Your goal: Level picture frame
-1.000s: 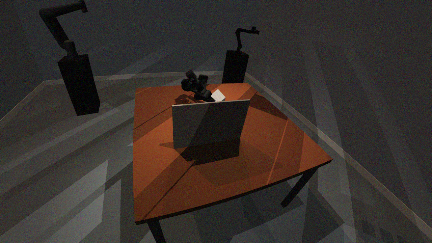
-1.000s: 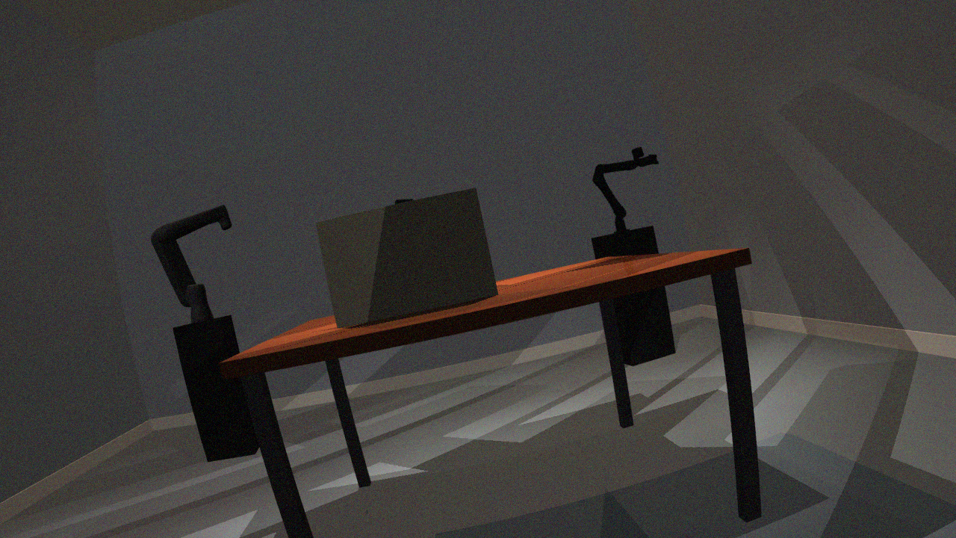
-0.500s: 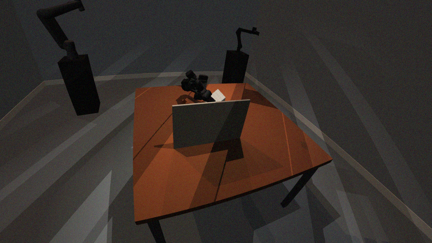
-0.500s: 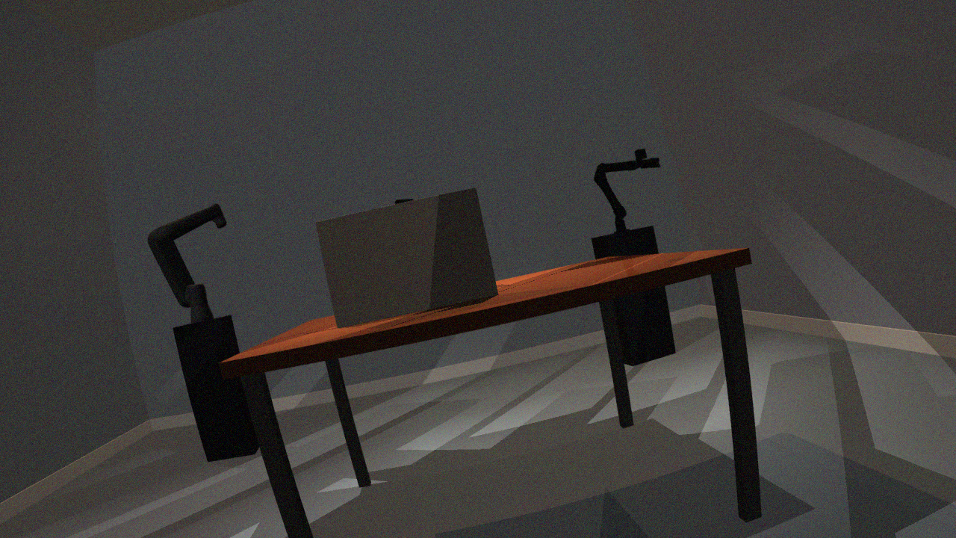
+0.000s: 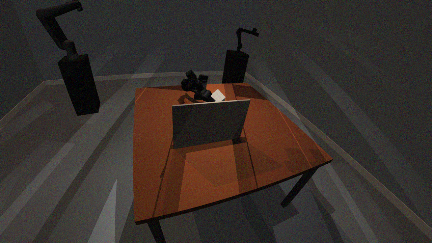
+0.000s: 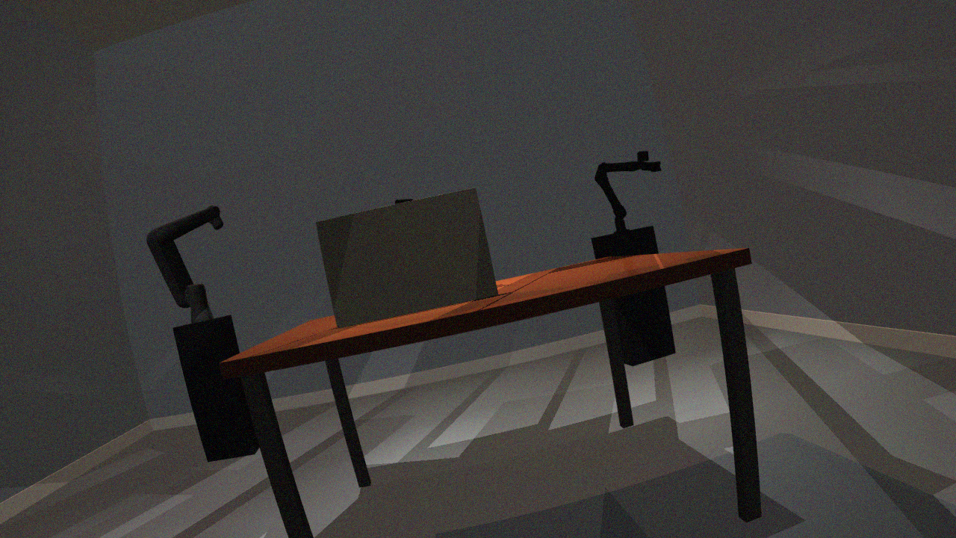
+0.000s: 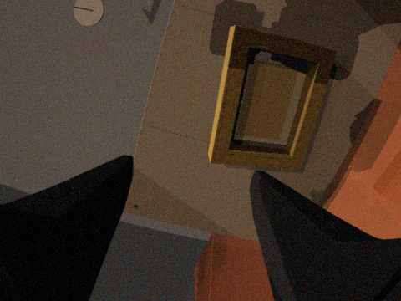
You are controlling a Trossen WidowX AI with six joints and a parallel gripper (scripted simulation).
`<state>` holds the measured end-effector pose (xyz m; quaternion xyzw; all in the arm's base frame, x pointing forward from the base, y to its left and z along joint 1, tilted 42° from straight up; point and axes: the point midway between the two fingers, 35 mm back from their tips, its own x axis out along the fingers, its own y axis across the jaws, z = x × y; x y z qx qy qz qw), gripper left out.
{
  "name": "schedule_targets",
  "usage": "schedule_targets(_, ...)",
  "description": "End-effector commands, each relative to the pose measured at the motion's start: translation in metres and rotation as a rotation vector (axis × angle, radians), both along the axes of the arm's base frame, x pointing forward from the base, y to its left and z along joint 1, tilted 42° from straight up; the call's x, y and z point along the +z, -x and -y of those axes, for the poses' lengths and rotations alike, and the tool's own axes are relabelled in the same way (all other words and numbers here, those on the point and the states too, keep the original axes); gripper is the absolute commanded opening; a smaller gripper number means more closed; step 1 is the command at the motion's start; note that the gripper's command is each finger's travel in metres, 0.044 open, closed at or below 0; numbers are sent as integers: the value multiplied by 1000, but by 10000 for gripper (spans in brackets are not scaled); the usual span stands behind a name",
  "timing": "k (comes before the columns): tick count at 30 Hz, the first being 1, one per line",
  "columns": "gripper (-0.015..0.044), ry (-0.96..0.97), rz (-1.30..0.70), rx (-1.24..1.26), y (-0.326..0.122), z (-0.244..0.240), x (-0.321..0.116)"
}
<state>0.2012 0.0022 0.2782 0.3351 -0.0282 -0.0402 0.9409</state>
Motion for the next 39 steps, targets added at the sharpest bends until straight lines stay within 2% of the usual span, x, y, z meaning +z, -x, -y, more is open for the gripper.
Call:
schedule_targets(1,260,-2,-3,-3,0,0,-1)
schedule_targets(9,260,0,0,0,-1,0,0)
schedule_targets(21,260,1,7,-3,-66,39,-20)
schedule_targets(39,260,1,7,-3,-68,40,-21)
